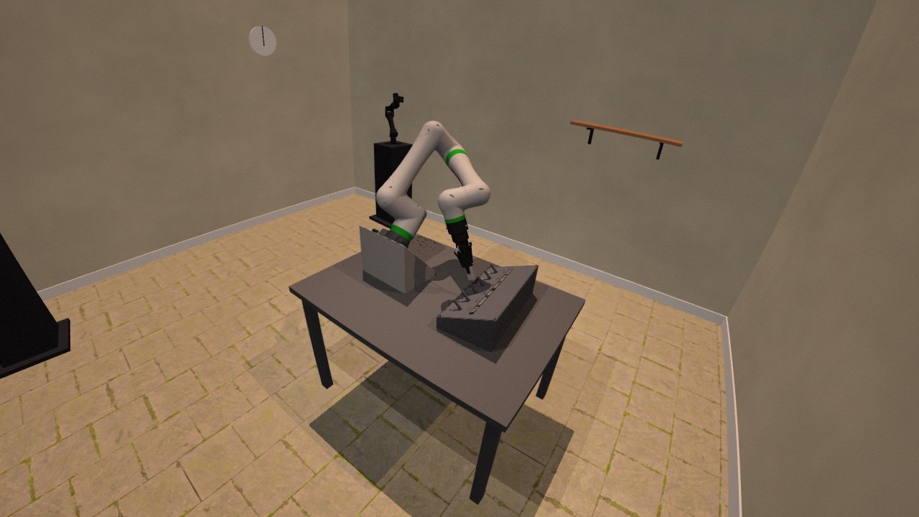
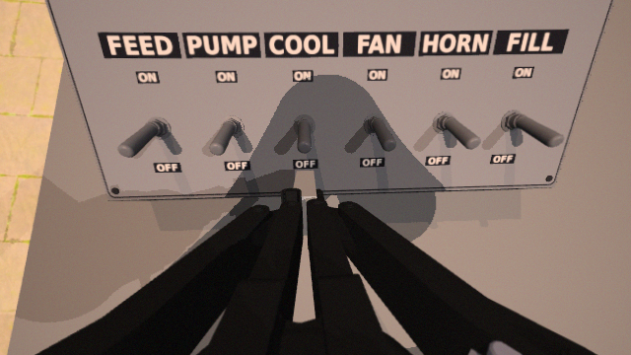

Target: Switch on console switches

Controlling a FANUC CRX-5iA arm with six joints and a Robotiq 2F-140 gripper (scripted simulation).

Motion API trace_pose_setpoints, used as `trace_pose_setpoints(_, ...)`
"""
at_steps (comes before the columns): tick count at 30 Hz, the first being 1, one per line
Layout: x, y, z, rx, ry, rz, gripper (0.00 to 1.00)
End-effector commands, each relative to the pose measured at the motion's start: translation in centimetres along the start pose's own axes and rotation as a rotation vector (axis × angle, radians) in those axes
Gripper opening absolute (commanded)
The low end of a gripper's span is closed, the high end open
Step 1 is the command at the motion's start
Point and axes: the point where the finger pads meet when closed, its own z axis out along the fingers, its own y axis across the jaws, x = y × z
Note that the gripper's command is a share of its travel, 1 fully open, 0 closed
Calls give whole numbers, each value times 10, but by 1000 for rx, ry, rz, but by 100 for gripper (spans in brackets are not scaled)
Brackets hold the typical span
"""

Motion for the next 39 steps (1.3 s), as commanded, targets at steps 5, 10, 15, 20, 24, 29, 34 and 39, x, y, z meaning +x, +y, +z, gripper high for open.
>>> trace_pose_setpoints(5, 0, 0, 0, 0, 0, 0, 0)
trace_pose_setpoints(10, 0, 0, 0, 0, 0, 0, 0)
trace_pose_setpoints(15, 0, 0, 0, 0, 0, 0, 0)
trace_pose_setpoints(20, 1, 0, 0, 0, 0, 0, 0)
trace_pose_setpoints(24, 1, 0, 0, 0, 0, 0, 0)
trace_pose_setpoints(29, 3, 0, 0, 0, 0, 0, 0)
trace_pose_setpoints(34, 5, 0, 0, 0, 0, 0, 0)
trace_pose_setpoints(39, 8, 0, 0, 0, 0, 0, 0)
